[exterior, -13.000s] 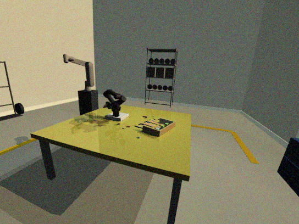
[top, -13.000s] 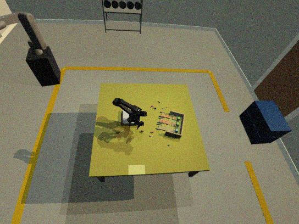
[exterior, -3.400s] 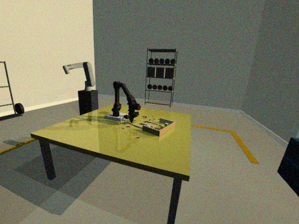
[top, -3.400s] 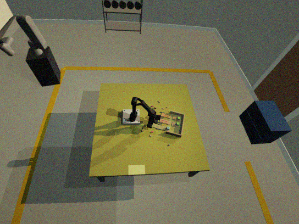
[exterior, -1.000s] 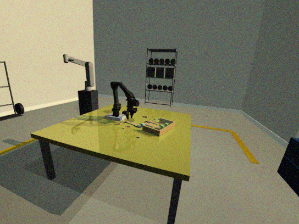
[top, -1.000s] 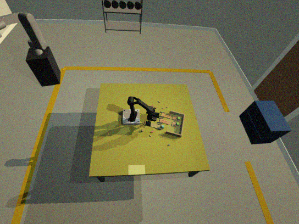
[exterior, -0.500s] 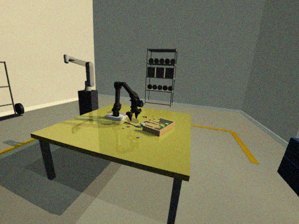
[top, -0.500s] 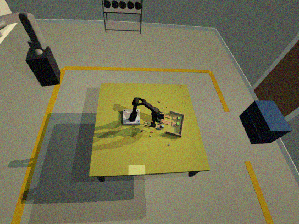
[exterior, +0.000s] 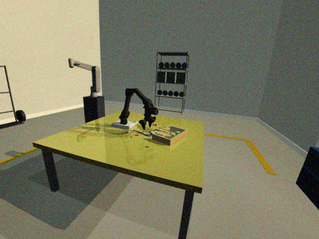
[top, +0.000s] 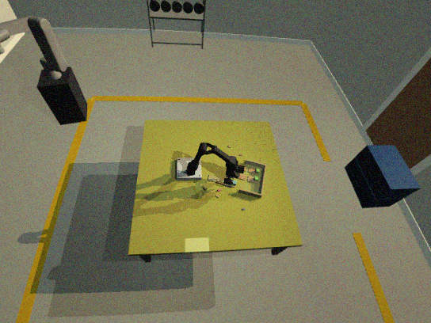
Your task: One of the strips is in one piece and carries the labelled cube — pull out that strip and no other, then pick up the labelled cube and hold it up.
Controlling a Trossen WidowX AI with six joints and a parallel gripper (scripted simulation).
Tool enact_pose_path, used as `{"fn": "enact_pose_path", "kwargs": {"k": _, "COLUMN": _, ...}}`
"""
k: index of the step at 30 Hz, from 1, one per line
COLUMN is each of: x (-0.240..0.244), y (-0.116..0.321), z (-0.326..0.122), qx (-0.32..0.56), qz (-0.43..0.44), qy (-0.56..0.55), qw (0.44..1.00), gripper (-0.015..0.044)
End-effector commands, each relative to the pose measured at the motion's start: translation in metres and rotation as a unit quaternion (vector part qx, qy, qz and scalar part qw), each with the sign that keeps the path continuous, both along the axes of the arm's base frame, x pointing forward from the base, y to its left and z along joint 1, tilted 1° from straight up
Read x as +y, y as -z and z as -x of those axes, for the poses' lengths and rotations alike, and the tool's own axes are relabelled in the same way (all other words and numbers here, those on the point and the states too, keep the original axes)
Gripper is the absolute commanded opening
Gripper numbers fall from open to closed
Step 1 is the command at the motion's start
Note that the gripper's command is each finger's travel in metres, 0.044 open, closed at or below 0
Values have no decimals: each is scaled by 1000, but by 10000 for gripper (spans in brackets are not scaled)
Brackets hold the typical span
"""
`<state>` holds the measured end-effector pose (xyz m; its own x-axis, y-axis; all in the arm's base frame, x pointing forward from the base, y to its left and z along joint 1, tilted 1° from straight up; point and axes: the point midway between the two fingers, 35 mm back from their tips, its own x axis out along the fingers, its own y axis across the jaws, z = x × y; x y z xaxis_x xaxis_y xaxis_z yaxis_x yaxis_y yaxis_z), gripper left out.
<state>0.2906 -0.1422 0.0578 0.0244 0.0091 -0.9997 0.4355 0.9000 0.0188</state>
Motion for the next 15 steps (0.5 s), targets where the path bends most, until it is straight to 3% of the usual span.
{"fn": "enact_pose_path", "kwargs": {"k": 1, "x": -7, "y": -4, "z": -13, "qx": -3, "qz": 2, "qy": -3, "qw": 1000, "gripper": 440}}
{"fn": "enact_pose_path", "kwargs": {"k": 15, "x": -32, "y": -15, "z": -57, "qx": -5, "qz": 3, "qy": -3, "qw": 1000, "gripper": 440}}
